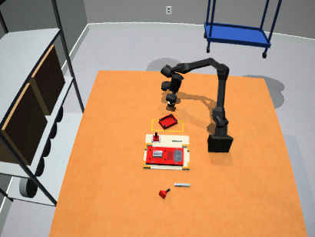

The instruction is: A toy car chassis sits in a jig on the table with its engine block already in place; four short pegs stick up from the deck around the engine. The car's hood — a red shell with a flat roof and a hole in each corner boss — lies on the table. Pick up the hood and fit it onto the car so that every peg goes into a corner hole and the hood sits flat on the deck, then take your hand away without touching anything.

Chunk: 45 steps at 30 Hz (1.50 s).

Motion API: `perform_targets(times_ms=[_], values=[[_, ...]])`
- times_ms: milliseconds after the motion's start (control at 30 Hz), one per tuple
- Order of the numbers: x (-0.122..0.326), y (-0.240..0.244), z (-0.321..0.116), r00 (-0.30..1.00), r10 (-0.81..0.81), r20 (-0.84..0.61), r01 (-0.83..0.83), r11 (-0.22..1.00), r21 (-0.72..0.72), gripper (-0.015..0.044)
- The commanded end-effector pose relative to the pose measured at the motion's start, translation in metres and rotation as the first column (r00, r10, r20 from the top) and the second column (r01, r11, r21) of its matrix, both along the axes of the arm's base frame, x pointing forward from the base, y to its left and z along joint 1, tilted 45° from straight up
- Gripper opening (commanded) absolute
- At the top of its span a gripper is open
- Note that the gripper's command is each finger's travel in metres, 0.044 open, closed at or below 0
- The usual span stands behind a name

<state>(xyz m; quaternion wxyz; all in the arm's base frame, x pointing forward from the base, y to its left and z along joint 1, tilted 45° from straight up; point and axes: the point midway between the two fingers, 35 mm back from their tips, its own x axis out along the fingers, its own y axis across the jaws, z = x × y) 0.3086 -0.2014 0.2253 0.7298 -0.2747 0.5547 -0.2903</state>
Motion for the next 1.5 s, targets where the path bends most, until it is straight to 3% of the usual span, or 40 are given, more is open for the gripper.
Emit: perform_targets(times_ms=[0, 433, 1467], values=[[0.010, 0.044, -0.029, 0.983, 0.112, -0.145, -0.108, 0.994, 0.031, 0.0440], [0.000, 0.169, -0.083, 0.693, 0.416, -0.588, -0.464, 0.883, 0.077, 0.0440], [0.002, 0.160, -0.094, 0.688, 0.419, -0.593, -0.468, 0.880, 0.078, 0.0440]])
